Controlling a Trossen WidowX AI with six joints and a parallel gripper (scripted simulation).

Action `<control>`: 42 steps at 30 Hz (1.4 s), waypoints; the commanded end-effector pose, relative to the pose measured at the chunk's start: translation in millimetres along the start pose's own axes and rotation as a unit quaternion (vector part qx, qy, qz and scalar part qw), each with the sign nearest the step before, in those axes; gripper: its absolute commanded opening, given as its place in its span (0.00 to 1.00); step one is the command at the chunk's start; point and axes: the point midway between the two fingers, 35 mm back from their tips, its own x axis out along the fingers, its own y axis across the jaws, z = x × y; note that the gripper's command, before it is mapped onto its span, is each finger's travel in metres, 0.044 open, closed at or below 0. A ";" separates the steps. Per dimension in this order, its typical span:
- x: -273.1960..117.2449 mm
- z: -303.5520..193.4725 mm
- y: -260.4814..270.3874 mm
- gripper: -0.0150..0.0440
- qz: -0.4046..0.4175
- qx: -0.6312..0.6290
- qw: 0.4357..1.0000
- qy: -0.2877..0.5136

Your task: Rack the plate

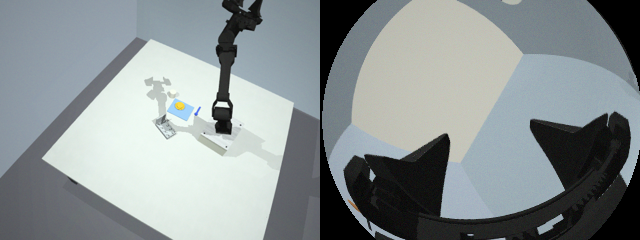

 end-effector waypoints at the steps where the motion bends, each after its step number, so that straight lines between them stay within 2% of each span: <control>1: -4.9 -35.6 -10.8 0.93 -0.008 -0.050 0.997 0.055; 11: -28.2 -108.7 -30.3 0.93 -0.009 -0.161 0.970 0.182; 21: -67.1 -177.6 -52.4 0.93 0.007 -0.257 0.915 0.311; 31: -119.2 -236.2 -77.4 0.93 0.038 -0.339 0.834 0.434; 42: -189.5 -285.8 -105.9 0.93 0.086 -0.405 0.719 0.558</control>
